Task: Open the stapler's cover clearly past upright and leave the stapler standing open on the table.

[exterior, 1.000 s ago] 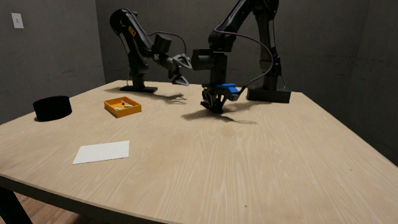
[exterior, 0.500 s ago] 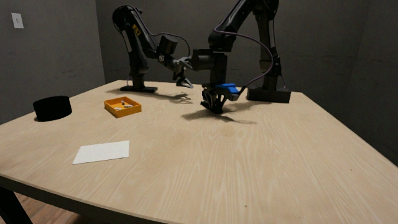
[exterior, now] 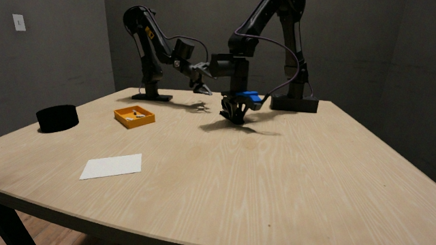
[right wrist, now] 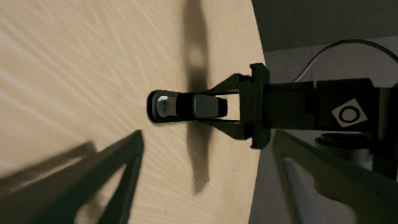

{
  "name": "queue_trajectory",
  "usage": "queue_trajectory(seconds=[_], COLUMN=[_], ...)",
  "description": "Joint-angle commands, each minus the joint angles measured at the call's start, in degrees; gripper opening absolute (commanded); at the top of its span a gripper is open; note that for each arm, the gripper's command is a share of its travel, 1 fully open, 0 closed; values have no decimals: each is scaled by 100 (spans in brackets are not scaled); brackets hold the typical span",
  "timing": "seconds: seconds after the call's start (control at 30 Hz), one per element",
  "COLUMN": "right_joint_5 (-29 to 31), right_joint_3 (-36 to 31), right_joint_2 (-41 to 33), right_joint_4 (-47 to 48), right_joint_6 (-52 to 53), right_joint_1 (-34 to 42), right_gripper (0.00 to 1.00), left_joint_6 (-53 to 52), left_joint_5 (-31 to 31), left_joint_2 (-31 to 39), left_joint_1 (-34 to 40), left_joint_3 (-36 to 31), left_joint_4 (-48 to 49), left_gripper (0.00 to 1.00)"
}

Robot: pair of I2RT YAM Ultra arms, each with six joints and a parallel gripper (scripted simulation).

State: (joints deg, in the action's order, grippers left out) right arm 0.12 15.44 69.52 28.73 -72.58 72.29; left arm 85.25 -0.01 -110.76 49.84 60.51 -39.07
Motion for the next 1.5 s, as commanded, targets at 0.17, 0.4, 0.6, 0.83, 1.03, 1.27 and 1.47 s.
queue_trajectory(seconds=[0.17,0.4,0.6,0.83,1.03,1.27,1.47], right_joint_5=[763,1628,2528,3578,4255,5091,5524], right_joint_3=[-91,-282,-272,-136,4,350,656], right_joint_2=[214,670,1270,1984,2375,2807,2988], right_joint_4=[1035,1815,2376,2720,2671,2318,1778], right_joint_6=[1549,2715,4032,5461,6490,8138,9309], right_joint_1=[243,688,1196,1750,2056,2454,2648], right_gripper=[50,50,50,50,50,50,50], left_joint_6=[27,27,27,27,27,27,27], left_joint_5=[2,2,2,2,2,2,2], left_joint_2=[-83,-83,-83,-83,-83,-83,-83], left_joint_1=[-24,-24,-24,-24,-24,-24,-24], left_joint_3=[56,56,56,56,56,56,56], left_joint_4=[-28,-28,-28,-28,-28,-28,-28], left_gripper=[32,32,32,32,32,32,32])
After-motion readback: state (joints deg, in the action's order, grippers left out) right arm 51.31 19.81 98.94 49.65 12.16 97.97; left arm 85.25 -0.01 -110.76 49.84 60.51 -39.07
